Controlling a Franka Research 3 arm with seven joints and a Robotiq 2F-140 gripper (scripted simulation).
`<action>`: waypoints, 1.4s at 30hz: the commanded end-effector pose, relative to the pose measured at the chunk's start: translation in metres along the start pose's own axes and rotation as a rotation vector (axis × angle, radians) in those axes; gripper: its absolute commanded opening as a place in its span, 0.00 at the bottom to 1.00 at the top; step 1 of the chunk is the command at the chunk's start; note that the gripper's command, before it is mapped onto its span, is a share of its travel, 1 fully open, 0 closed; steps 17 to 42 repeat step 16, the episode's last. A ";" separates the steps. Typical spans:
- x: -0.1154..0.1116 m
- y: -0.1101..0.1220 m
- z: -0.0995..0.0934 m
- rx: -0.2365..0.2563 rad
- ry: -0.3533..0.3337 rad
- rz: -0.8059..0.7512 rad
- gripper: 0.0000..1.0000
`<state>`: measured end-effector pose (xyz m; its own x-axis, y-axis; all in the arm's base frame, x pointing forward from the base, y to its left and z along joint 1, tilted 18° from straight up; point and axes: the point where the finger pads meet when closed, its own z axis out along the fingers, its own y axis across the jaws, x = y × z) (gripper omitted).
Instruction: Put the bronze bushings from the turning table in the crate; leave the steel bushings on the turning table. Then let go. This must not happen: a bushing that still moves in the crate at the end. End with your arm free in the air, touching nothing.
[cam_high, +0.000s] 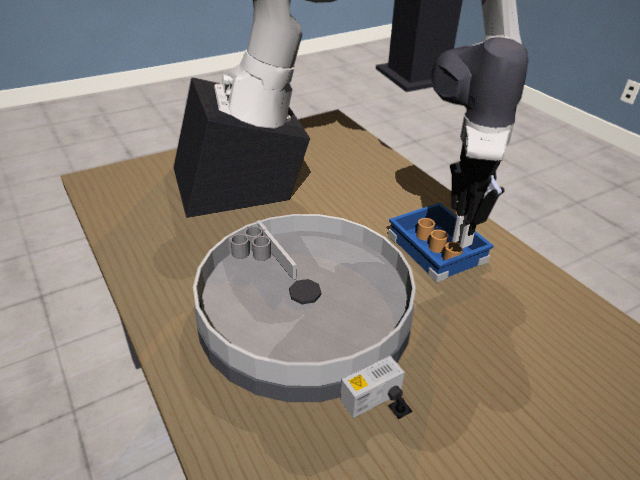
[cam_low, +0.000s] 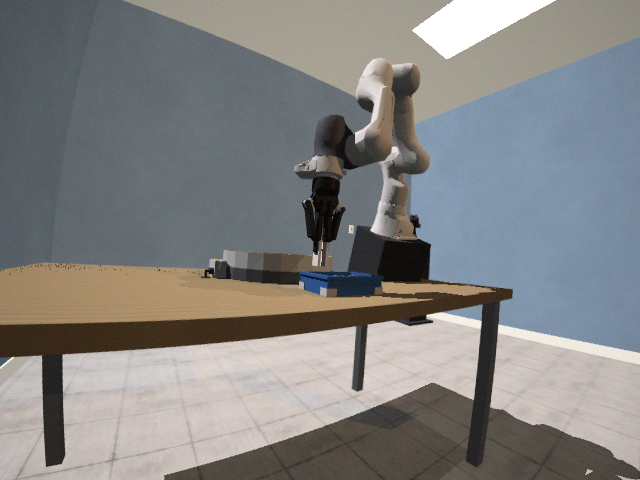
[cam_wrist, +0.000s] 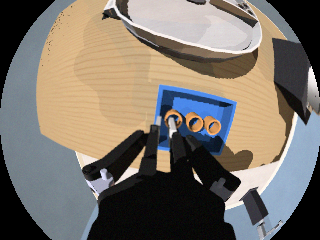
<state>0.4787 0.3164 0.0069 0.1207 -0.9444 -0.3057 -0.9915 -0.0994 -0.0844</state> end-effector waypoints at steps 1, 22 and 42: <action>-0.001 0.005 -0.006 -0.016 -0.002 0.000 0.10; 0.000 0.004 -0.047 -0.016 -0.002 0.000 0.10; 0.000 0.004 -0.047 -0.016 -0.002 0.000 0.10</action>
